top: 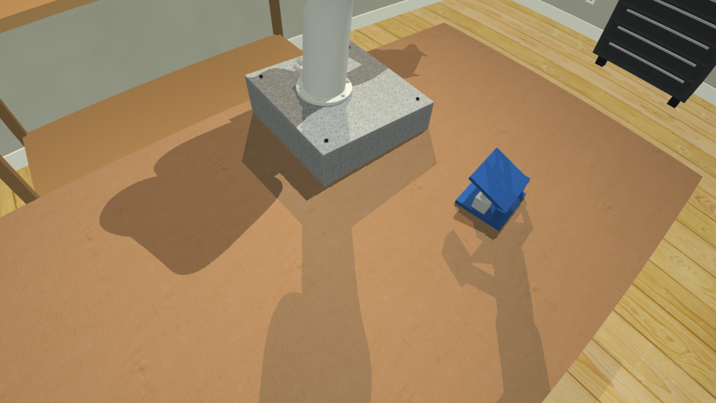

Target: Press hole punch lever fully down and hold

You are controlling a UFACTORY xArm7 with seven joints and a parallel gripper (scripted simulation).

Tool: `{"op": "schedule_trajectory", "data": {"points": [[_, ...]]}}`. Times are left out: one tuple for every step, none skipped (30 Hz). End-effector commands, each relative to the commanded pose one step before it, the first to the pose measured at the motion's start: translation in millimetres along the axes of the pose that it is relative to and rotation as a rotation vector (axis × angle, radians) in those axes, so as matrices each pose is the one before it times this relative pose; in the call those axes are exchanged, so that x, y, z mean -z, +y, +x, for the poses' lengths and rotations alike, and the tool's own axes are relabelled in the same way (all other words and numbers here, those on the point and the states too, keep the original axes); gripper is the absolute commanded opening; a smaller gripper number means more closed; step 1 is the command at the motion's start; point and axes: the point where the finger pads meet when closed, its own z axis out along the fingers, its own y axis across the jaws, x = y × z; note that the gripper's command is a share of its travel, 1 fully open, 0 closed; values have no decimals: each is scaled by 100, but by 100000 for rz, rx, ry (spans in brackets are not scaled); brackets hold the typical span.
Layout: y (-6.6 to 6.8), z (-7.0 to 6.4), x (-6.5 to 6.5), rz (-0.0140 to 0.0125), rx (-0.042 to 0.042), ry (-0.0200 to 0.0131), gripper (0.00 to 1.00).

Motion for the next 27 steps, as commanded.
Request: {"op": "schedule_trajectory", "data": {"points": [[59,-59,183,-432,-89,-139,100],[0,0,0,0,0,0,100],[0,0,0,0,0,0,100],[0,0,0,0,0,0,100],[0,0,0,0,0,0,100],[0,0,0,0,0,0,100],[0,0,0,0,0,0,100],[0,0,0,0,0,0,100],[0,0,0,0,0,0,100],[0,0,0,0,0,0,100],[0,0,0,0,0,0,100],[0,0,0,0,0,0,100],[0,0,0,0,0,0,100],[0,0,0,0,0,0,100],[0,0,0,0,0,0,100],[0,0,0,0,0,0,100],[0,0,0,0,0,0,100],[-11,-23,-13,6,-18,3,100],[-71,-150,-84,37,-117,20,100],[-183,-378,-211,94,-296,53,100],[-339,-676,-382,169,-531,100,100],[-537,-1017,-584,254,-804,163,100],[-776,-1370,-804,343,-1093,247,100],[-226,-384,-228,96,-308,75,100],[-345,-571,-343,142,-460,116,100],[-456,-726,-442,181,-588,157,100],[-501,-766,-473,190,-626,176,100]]}}
